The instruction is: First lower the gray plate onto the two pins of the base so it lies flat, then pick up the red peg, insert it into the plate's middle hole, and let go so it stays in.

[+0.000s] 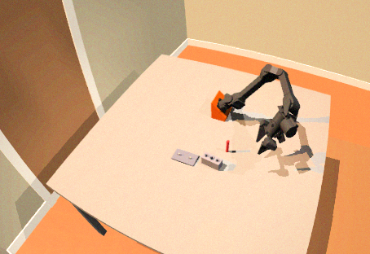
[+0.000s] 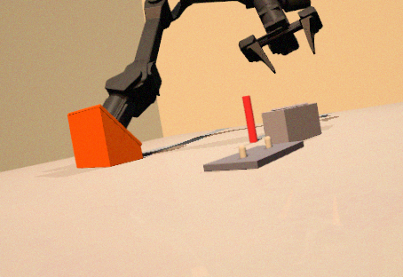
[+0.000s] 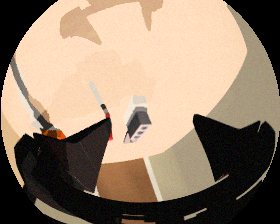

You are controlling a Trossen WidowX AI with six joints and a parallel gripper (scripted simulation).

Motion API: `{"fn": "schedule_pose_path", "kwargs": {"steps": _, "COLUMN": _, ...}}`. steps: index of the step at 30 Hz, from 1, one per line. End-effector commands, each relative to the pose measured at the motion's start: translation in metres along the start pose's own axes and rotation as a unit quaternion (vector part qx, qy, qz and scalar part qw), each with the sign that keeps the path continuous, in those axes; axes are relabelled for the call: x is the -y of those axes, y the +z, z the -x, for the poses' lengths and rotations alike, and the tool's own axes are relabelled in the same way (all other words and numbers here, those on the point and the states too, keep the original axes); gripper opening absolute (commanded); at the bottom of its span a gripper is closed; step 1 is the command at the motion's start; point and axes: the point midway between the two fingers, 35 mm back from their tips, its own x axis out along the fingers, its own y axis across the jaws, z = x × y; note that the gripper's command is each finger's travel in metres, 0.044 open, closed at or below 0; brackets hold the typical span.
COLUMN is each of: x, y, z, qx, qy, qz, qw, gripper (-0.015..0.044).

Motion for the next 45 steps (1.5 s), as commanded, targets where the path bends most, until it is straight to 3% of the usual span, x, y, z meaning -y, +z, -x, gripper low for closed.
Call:
{"fn": "schedule_pose_path", "kwargs": {"steps": 1, "x": 0.01, "y": -0.051, "z": -0.04, "qx": 0.002, "qy": 0.093, "qz": -0.033, "qw": 0.995, "gripper": 0.044}}
{"fn": "schedule_pose_path", "kwargs": {"steps": 8, "x": 0.007, "y": -0.134, "z": -0.081, "qx": 0.082, "qy": 0.189, "qz": -0.117, "qw": 0.972, "gripper": 0.044}}
{"fn": "schedule_pose_path", "kwargs": {"steps": 14, "x": 0.005, "y": -0.201, "z": -0.096, "qx": 0.205, "qy": 0.189, "qz": -0.196, "qw": 0.94, "gripper": 0.044}}
{"fn": "schedule_pose_path", "kwargs": {"steps": 23, "x": 0.005, "y": -0.202, "z": -0.098, "qx": 0.209, "qy": 0.187, "qz": -0.198, "qw": 0.939, "gripper": 0.044}}
{"fn": "schedule_pose_path", "kwargs": {"steps": 29, "x": -0.01, "y": -0.175, "z": -0.15, "qx": 0.21, "qy": 0.187, "qz": -0.198, "qw": 0.939, "gripper": 0.044}}
{"fn": "schedule_pose_path", "kwargs": {"steps": 45, "x": -0.014, "y": -0.163, "z": -0.168, "qx": 0.21, "qy": 0.187, "qz": -0.198, "qw": 0.939, "gripper": 0.044}}
